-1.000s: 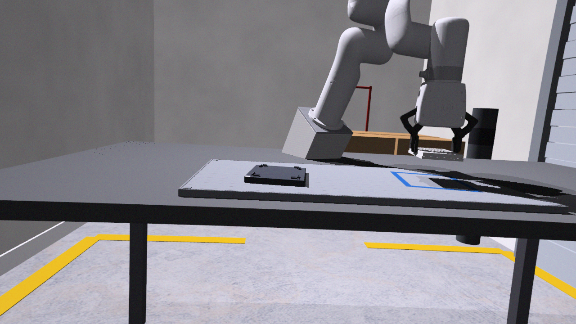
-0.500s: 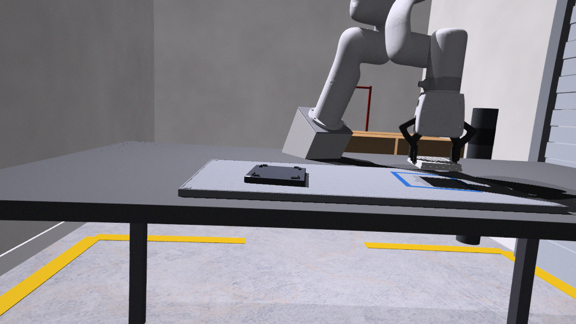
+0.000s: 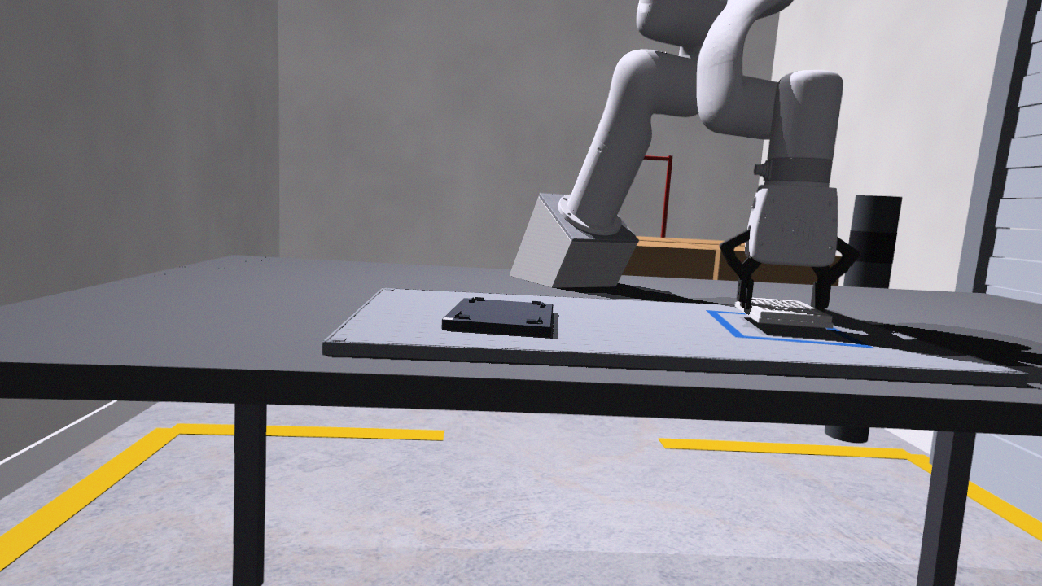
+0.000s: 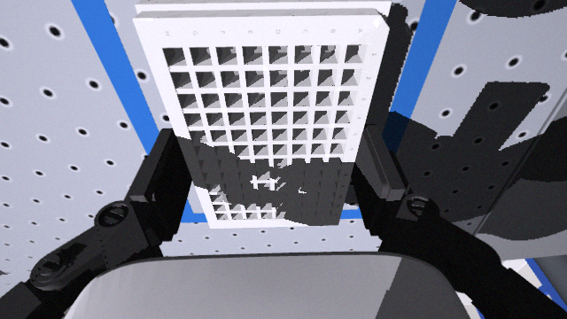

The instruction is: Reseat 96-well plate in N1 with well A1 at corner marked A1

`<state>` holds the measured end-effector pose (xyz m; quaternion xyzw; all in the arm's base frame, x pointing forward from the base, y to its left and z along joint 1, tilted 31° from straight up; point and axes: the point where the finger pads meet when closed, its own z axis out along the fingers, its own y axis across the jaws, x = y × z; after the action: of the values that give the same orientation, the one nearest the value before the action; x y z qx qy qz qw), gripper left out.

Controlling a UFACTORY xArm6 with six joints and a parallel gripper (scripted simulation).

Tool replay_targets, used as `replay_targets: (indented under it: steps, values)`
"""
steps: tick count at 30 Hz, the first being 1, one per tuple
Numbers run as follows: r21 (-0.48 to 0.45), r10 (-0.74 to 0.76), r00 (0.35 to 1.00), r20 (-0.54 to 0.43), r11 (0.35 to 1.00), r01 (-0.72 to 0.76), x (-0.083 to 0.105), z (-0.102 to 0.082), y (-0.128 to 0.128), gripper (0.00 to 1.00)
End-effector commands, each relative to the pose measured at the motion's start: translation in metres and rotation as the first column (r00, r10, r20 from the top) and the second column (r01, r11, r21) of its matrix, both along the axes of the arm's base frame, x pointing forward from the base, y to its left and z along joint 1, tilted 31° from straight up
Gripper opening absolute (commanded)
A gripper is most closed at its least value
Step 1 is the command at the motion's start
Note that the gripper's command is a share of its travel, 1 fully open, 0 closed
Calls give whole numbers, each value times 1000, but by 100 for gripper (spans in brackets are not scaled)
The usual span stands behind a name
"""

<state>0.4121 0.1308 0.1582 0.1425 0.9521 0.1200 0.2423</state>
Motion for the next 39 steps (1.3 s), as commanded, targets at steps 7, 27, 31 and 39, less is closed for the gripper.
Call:
replay_targets:
  steps: [7,27,31,39]
  values:
    - [1,0,1000,4,1000,0,2,0,1,0]
    - [1,0,1000,4,1000,0,3,-1,1,0]
    - [1,0,1000,4,1000,0,3,-1,1,0]
    - [1,0,1000,4,1000,0,3,-2,1,0]
